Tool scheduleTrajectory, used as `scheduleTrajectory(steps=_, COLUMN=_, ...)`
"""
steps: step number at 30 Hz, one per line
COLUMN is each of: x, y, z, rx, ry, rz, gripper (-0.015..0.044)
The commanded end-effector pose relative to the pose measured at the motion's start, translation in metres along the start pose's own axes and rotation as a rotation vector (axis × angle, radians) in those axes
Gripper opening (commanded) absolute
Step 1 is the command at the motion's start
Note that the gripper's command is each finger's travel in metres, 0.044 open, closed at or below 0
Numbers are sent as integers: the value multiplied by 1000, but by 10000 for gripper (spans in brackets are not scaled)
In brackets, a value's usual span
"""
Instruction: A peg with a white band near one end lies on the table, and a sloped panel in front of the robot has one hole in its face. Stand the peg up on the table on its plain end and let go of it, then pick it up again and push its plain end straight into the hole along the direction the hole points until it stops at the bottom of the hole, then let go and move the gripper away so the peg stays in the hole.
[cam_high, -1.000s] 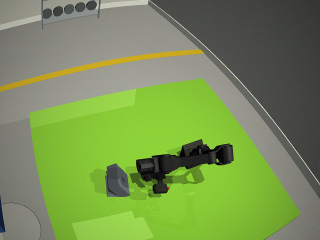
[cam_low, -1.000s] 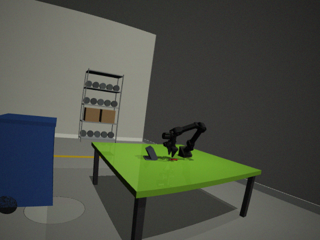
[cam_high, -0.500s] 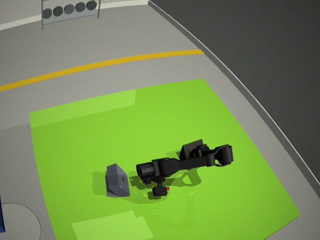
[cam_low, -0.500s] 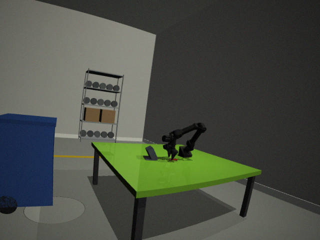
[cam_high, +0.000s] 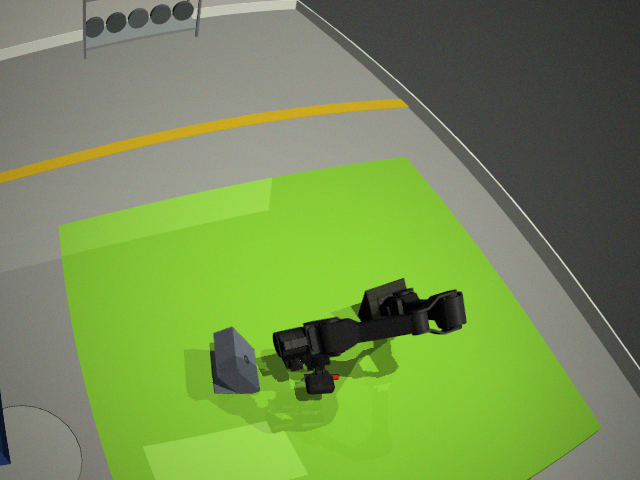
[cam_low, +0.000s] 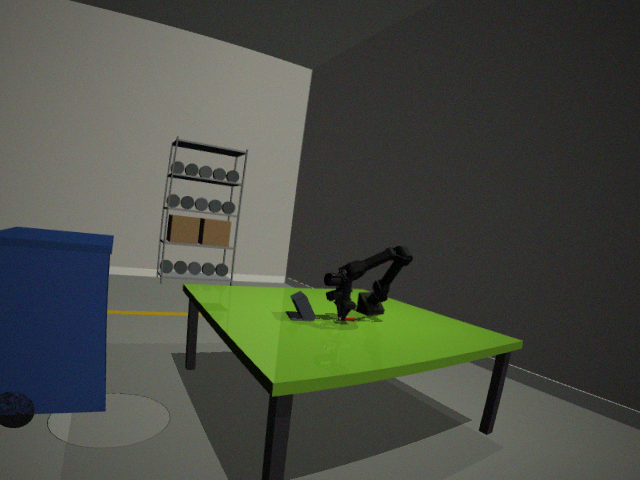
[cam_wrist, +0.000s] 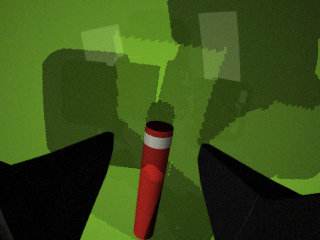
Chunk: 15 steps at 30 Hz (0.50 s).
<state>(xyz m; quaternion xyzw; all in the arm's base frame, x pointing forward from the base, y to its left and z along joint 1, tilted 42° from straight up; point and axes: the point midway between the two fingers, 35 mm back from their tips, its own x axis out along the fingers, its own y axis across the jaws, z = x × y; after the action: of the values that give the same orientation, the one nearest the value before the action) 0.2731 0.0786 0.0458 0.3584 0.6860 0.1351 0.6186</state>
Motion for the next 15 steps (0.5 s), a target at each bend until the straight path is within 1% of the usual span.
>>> scheduleTrajectory(steps=1, x=1, y=0, z=0, rx=4, ry=3, rz=3, gripper=125)
scheduleTrajectory(steps=2, x=1, y=0, z=0, rx=4, ry=3, rz=3, gripper=110)
scheduleTrajectory(steps=11, x=1, y=0, z=0, rx=4, ry=3, rz=3, gripper=110)
scheduleTrajectory(steps=15, x=1, y=0, z=0, rx=4, ry=3, rz=3, gripper=83)
